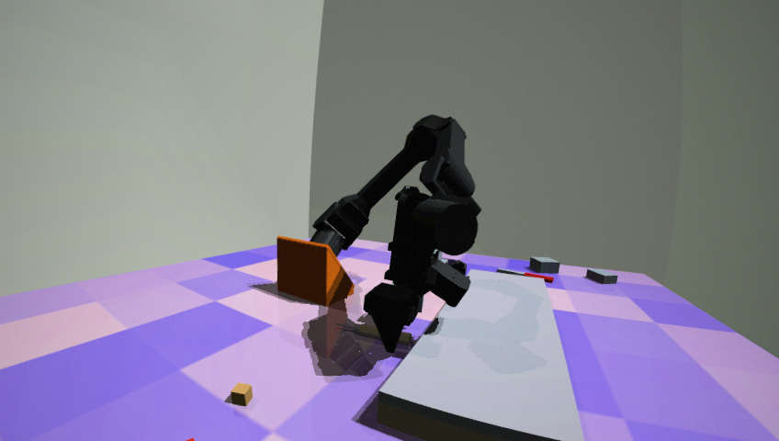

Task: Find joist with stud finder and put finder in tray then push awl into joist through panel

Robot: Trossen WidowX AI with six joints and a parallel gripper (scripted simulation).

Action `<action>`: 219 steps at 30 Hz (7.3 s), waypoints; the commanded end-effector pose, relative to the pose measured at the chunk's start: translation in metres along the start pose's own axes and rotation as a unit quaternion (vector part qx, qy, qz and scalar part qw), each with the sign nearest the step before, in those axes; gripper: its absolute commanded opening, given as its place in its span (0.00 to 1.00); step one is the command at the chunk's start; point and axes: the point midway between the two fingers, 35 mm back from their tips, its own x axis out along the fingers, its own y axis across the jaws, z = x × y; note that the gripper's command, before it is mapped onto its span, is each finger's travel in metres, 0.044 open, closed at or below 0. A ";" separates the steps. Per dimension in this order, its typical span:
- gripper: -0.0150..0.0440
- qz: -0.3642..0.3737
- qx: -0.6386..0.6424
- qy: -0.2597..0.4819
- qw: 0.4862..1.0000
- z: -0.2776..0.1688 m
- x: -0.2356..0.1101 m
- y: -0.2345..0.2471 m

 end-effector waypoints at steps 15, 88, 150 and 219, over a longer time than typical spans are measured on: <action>0.38 0.003 0.003 0.000 1.000 -0.001 0.004 0.001; 0.25 -0.389 0.384 -0.104 0.831 -0.073 -0.172 0.012; 0.25 -0.152 0.154 -0.682 0.699 0.105 -0.192 0.172; 0.25 -0.035 0.054 -0.697 0.714 0.122 -0.149 0.238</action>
